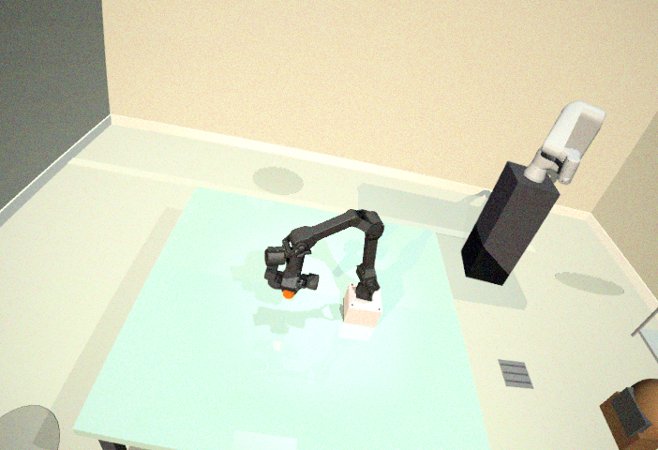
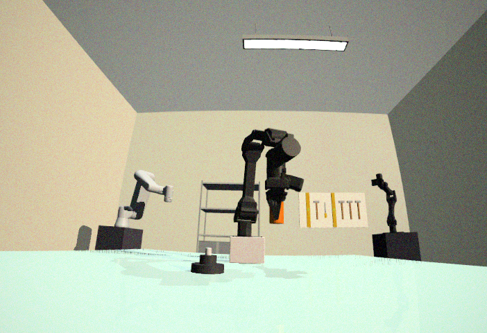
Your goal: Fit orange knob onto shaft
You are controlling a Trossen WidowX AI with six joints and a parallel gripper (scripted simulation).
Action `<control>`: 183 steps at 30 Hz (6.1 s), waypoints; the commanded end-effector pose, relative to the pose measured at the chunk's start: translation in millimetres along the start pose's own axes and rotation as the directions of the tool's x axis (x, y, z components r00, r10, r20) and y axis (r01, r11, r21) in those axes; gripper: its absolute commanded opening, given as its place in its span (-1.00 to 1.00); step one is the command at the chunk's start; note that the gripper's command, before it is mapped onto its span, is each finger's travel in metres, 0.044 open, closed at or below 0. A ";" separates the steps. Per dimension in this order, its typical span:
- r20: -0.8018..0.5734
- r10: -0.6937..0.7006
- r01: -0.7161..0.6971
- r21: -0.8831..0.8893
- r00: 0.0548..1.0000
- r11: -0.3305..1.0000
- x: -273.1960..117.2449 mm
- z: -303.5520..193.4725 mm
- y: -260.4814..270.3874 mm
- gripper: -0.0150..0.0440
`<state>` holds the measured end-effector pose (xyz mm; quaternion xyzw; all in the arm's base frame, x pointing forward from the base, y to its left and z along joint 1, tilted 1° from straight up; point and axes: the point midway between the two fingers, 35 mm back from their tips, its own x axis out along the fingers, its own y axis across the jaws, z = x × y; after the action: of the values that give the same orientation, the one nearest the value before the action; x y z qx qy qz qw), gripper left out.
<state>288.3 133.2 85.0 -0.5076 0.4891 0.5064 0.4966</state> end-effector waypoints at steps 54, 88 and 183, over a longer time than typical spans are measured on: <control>-0.009 -0.009 0.009 0.013 1.000 1.000 34.7 -141.5 -56.1 -0.49; -0.011 -0.013 0.007 -0.479 1.000 0.878 44.2 -179.1 -63.9 -0.49; -0.011 -0.013 0.006 -0.517 1.000 0.856 81.5 -178.4 -60.8 -0.49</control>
<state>355.7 -42.5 5.9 -0.6243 0.3425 0.6088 0.3496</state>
